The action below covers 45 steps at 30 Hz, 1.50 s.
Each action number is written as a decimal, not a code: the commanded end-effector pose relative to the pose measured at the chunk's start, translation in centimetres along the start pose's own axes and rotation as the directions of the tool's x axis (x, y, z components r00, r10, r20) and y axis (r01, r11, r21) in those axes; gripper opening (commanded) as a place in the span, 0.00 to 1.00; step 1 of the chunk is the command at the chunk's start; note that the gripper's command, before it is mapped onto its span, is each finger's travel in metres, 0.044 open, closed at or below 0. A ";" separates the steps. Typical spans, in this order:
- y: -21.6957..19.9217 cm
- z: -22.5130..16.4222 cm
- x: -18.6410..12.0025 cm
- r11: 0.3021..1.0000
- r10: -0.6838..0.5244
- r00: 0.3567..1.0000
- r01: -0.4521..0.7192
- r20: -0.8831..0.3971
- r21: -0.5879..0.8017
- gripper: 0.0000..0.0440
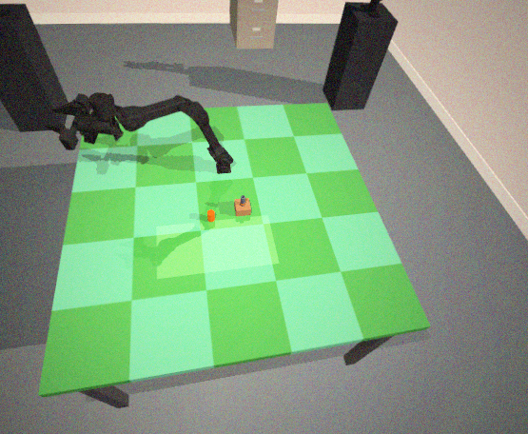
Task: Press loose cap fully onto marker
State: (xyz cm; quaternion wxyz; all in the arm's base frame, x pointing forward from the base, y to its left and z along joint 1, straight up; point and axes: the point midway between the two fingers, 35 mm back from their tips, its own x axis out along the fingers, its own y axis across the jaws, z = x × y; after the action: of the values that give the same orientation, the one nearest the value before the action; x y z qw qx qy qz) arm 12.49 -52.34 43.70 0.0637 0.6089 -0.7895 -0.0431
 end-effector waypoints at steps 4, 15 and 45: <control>-1.8 0.4 -1.9 0.999 -0.049 0.998 0.048 0.042 0.020 0.68; -4.9 1.5 -4.7 0.991 -0.128 0.986 0.124 0.109 0.043 0.69; -11.6 5.3 -12.8 0.934 -0.312 0.903 0.349 0.296 -0.078 0.70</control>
State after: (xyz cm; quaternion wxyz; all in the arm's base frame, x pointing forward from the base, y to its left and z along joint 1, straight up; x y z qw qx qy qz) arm 25.35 -43.85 36.53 -0.0154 0.7102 -0.6813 -0.1767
